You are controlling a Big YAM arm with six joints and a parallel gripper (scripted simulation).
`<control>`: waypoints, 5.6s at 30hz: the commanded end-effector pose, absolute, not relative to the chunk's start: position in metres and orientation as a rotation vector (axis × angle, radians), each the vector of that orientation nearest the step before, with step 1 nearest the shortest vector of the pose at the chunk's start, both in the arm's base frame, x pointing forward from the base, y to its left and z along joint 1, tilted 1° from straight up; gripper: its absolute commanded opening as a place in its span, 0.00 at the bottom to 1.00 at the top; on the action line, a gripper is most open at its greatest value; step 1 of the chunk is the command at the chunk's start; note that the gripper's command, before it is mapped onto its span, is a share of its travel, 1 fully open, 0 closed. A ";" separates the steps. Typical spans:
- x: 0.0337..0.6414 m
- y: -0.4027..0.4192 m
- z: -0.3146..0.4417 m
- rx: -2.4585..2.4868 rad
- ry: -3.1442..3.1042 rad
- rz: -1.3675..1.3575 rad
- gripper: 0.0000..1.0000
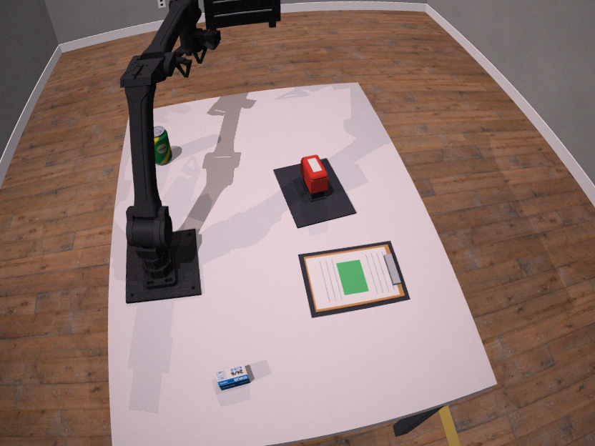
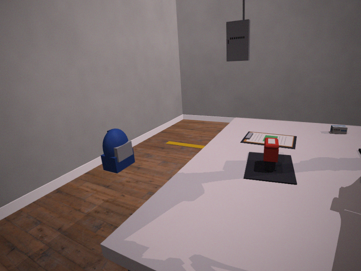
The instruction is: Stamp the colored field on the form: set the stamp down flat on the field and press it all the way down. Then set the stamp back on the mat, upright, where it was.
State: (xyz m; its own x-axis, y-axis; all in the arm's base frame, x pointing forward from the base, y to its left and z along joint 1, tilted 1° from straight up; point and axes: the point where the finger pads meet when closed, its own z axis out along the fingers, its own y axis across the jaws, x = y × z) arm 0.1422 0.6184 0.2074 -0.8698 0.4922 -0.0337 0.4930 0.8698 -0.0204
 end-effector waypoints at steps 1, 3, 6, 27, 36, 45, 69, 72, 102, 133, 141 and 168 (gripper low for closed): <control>0.203 0.594 0.223 0.949 2.969 0.024 1.00; 0.223 0.582 0.222 1.003 2.951 0.026 1.00; 0.269 0.549 0.220 1.133 2.905 0.029 1.00; 0.452 0.193 0.177 2.065 2.329 0.056 1.00; 0.458 0.186 0.177 2.085 2.307 0.053 1.00; 0.457 0.194 0.176 2.067 2.327 0.043 1.00; 0.470 0.180 0.230 2.023 2.359 0.052 1.00; 0.478 0.166 0.231 1.933 2.433 0.045 1.00; 0.540 -0.114 0.233 0.413 3.067 -0.029 1.00; 0.549 -0.125 0.133 0.057 3.038 -0.042 1.00; 0.524 -0.119 0.089 0.058 3.149 -0.008 1.00; 0.533 -0.121 0.104 0.058 3.113 -0.019 1.00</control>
State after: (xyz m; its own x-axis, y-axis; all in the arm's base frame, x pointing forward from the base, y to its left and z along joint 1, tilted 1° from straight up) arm 0.5270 -0.1174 0.0971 -0.9991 0.0393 -0.0142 0.0395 0.9992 -0.0110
